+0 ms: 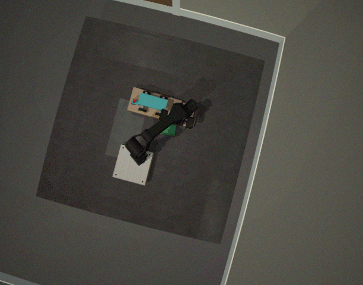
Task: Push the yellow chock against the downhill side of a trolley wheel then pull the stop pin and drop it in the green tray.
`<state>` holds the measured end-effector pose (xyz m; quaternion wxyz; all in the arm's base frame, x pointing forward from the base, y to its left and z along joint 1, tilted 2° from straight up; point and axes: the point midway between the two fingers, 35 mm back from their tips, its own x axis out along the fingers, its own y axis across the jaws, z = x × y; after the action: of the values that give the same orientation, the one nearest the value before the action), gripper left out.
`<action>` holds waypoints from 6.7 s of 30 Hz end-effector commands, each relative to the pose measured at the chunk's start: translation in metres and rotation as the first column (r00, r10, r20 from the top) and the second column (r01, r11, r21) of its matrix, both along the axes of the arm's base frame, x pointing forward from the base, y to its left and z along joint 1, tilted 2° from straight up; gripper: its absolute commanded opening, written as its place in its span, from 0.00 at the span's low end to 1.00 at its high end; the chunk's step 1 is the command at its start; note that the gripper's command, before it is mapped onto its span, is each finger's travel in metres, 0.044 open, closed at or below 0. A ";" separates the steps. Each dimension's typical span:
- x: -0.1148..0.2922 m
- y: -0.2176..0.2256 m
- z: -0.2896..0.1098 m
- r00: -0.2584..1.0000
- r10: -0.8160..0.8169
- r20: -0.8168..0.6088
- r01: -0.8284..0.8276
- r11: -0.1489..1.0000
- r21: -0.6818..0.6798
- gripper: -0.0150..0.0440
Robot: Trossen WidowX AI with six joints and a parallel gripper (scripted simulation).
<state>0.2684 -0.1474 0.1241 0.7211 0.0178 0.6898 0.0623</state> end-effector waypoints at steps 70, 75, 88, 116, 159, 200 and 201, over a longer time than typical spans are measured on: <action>0.018 0.036 -0.058 1.000 -0.002 0.010 0.002 1.000 0.006 0.25; 0.017 0.040 -0.058 1.000 -0.002 0.010 0.002 1.000 0.006 0.25; 0.017 0.038 -0.058 1.000 0.000 0.007 0.000 1.000 0.001 0.30; 0.014 0.031 -0.001 1.000 -0.002 0.010 0.002 1.000 0.005 0.58; 0.050 0.197 0.043 0.381 -0.887 -0.260 0.924 0.373 0.081 0.58; 0.038 0.257 0.022 0.012 -0.935 -0.354 0.997 0.037 -0.064 0.58; 0.038 0.257 0.022 0.012 -0.935 -0.354 0.997 0.037 -0.064 0.58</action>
<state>0.3069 0.1075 0.1499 0.4461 0.5684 0.5757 -0.3827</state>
